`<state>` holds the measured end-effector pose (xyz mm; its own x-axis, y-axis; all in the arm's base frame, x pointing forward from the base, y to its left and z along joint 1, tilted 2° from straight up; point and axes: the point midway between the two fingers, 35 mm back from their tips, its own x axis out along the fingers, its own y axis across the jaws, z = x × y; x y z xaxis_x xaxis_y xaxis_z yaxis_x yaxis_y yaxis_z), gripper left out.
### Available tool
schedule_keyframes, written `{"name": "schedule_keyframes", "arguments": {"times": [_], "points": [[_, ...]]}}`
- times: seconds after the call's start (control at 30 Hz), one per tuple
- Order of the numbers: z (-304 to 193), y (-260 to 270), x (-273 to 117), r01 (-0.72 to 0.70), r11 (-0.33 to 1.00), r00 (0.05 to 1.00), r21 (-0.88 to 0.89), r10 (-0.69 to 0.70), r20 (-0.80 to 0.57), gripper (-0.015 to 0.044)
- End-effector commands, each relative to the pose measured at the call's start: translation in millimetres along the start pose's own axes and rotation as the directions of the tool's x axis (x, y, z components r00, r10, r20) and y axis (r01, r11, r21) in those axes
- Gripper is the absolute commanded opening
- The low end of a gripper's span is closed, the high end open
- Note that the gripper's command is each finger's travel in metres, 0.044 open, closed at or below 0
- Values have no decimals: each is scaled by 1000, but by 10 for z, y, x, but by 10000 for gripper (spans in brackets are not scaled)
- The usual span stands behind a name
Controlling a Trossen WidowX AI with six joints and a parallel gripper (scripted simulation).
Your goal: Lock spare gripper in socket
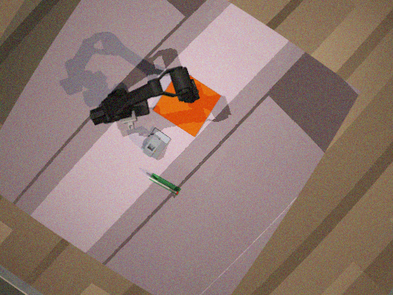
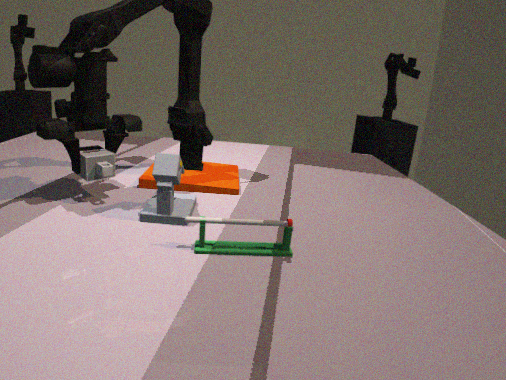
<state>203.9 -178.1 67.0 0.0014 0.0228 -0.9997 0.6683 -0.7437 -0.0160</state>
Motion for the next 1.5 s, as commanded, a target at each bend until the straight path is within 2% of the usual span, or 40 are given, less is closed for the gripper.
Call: {"name": "schedule_keyframes", "arguments": {"times": [0.0,0.5,1.03,1.27,1.47], "points": [[-3,-7,-17,-4,997,1000,81,4,0,0],[-11,-29,-29,-4,900,1000,435,4,0,0],[-20,-54,-42,-4,665,1000,747,5,1,0],[-21,-54,-4,-4,637,1000,771,5,1,0],[-22,-52,222,-4,637,1000,771,5,1,0]]}}
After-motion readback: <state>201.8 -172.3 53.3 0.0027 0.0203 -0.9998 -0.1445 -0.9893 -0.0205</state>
